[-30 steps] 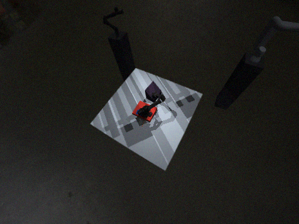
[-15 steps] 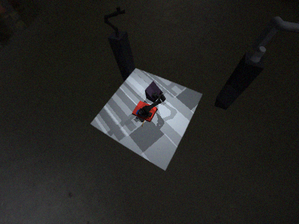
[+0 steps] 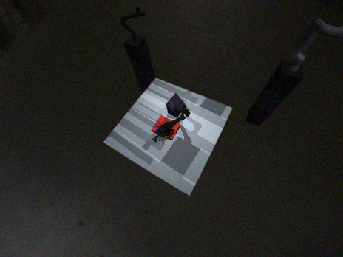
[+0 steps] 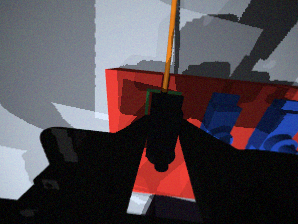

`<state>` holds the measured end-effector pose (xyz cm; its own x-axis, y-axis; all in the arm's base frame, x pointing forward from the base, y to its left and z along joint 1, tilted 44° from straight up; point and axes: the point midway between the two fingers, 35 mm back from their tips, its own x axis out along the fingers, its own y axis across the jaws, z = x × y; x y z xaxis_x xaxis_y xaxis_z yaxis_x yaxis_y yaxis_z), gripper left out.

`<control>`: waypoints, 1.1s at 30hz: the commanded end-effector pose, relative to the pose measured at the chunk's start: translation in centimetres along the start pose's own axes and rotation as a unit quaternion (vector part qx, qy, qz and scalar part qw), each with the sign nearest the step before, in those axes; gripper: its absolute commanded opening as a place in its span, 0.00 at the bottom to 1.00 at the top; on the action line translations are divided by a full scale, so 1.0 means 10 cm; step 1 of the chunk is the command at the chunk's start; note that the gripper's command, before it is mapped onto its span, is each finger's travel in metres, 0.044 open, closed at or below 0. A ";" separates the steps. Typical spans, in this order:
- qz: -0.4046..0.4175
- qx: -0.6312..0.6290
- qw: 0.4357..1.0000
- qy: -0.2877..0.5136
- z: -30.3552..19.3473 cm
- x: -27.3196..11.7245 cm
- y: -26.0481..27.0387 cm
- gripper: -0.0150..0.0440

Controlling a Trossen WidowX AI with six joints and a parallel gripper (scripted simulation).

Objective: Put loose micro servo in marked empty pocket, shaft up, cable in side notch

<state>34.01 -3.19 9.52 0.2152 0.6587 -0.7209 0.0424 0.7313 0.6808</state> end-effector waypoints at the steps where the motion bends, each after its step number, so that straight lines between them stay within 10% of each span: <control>1: 0.003 0.002 1.000 -0.002 0.01 0.03 0.01 0.25; 33: 0.004 0.001 1.000 -0.002 0.01 0.35 0.01 0.25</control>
<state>34.74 -0.96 7.18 0.2170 0.6587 -0.7204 0.0415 0.7311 0.6810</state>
